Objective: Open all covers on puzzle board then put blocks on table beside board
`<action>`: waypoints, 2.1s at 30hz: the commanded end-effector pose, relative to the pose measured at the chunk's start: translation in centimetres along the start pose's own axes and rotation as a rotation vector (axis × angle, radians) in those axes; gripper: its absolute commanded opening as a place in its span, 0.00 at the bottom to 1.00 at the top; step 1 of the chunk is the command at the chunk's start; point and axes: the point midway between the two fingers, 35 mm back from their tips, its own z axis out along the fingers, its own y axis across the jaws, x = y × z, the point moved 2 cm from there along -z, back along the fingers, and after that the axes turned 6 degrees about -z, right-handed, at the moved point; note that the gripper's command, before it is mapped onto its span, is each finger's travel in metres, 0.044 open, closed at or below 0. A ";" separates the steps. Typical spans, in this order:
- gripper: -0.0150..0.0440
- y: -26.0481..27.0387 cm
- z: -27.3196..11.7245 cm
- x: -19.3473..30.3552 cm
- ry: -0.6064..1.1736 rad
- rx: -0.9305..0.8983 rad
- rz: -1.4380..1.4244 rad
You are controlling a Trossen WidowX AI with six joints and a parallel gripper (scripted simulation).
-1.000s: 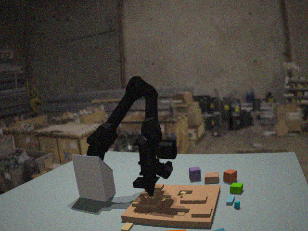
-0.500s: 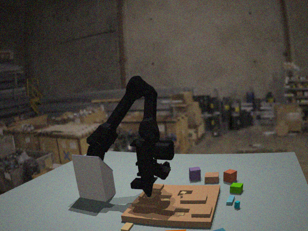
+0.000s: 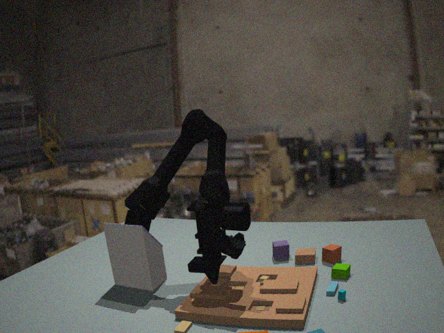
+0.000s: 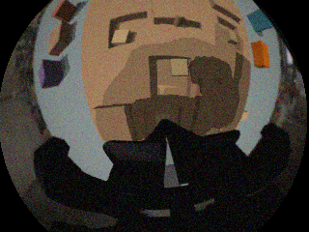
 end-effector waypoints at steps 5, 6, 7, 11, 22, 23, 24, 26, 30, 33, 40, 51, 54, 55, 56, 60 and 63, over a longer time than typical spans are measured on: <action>0.25 0.1 0.1 0.3 0.009 -0.002 -0.006; 0.25 0.1 0.1 0.3 0.009 -0.002 -0.006; 0.25 0.1 0.1 0.3 0.009 -0.002 -0.006; 0.25 0.1 0.1 0.3 0.009 -0.002 -0.006; 0.25 0.1 -0.5 -0.2 0.003 0.000 0.000; 0.25 0.1 -0.6 -0.2 0.004 0.000 0.004; 0.25 0.1 -0.7 -0.2 0.005 0.000 0.009; 0.25 0.2 -1.0 -0.2 0.006 -0.001 0.018; 0.34 0.1 -1.0 -0.1 0.008 -0.004 0.021; 0.48 0.1 -2.2 -0.3 0.008 -0.001 0.024; 0.50 0.1 -5.3 -0.4 0.008 0.002 0.032; 0.50 0.2 -5.9 -0.4 0.008 0.002 0.034; 0.50 0.2 -5.2 -0.5 0.008 0.003 0.034; 0.50 0.2 -5.0 -0.5 0.008 0.002 0.034; 0.50 0.2 -4.8 -0.5 0.008 0.002 0.035; 0.50 0.2 -3.9 -0.5 0.008 0.002 0.035; 0.50 0.3 -3.2 -0.4 0.008 0.001 0.036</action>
